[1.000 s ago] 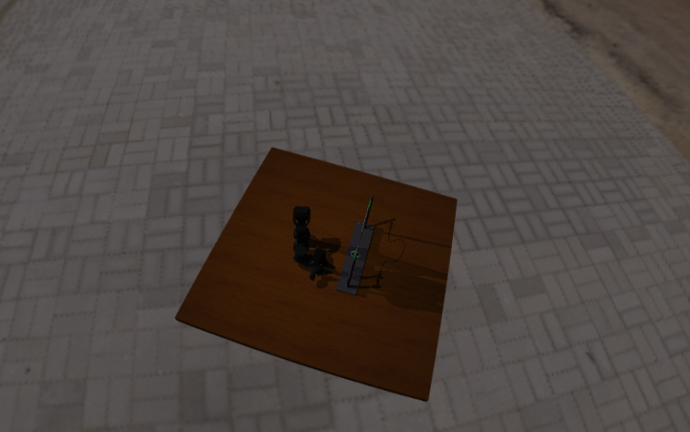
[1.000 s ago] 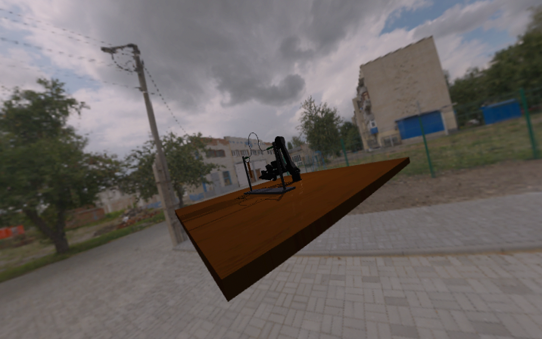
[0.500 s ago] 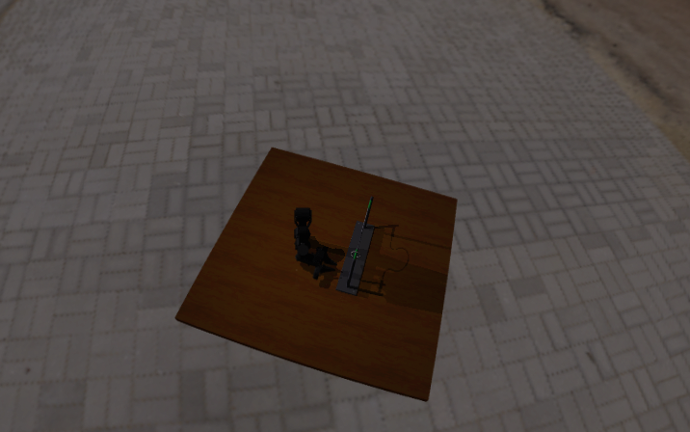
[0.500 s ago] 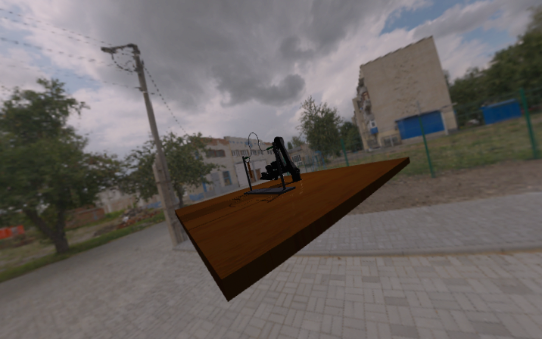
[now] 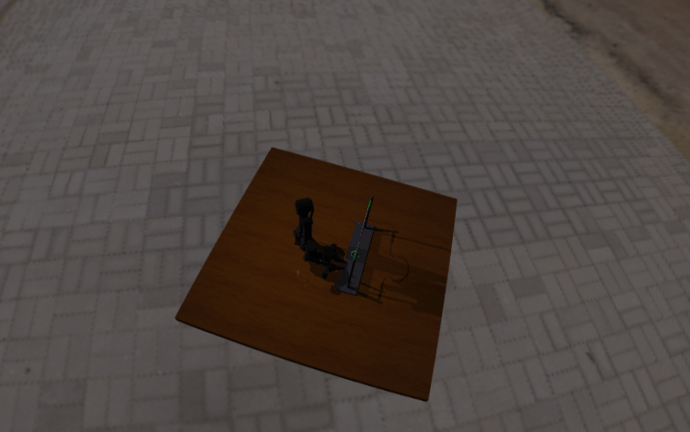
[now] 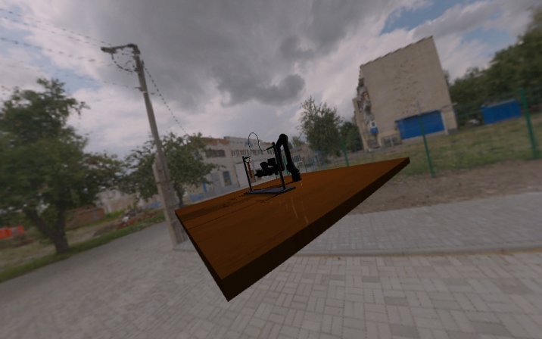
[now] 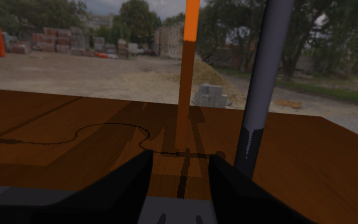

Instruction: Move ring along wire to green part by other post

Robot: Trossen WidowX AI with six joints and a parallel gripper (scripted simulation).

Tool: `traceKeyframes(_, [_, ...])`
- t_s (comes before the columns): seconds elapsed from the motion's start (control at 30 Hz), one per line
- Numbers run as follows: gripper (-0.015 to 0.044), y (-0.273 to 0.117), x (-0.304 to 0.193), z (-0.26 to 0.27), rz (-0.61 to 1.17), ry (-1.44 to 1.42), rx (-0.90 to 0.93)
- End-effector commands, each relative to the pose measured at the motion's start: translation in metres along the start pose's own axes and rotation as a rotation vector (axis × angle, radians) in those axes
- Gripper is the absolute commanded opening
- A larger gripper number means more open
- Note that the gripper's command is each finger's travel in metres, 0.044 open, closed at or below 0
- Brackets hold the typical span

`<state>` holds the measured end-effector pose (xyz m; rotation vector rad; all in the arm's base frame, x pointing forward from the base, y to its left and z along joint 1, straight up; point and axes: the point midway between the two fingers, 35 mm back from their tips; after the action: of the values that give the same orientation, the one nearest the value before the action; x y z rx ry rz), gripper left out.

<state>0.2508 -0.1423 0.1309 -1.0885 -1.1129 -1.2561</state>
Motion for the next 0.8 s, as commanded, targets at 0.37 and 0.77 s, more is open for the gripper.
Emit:
traceKeyframes(0.37, [0.0160,0.018,0.006,-0.002,-0.012,0.000,-0.002])
traceKeyframes(0.77, [0.0160,0.036,0.007,-0.003,-0.013,0.000,-0.001])
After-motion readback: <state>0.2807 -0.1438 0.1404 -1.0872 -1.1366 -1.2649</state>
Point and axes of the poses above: the point midway between the two fingers, 35 mm back from their tips, its own y axis out along the fingers, its own z axis across the jaws, x = y × z, and after that the axes turned 9 degrees about y, right-handed
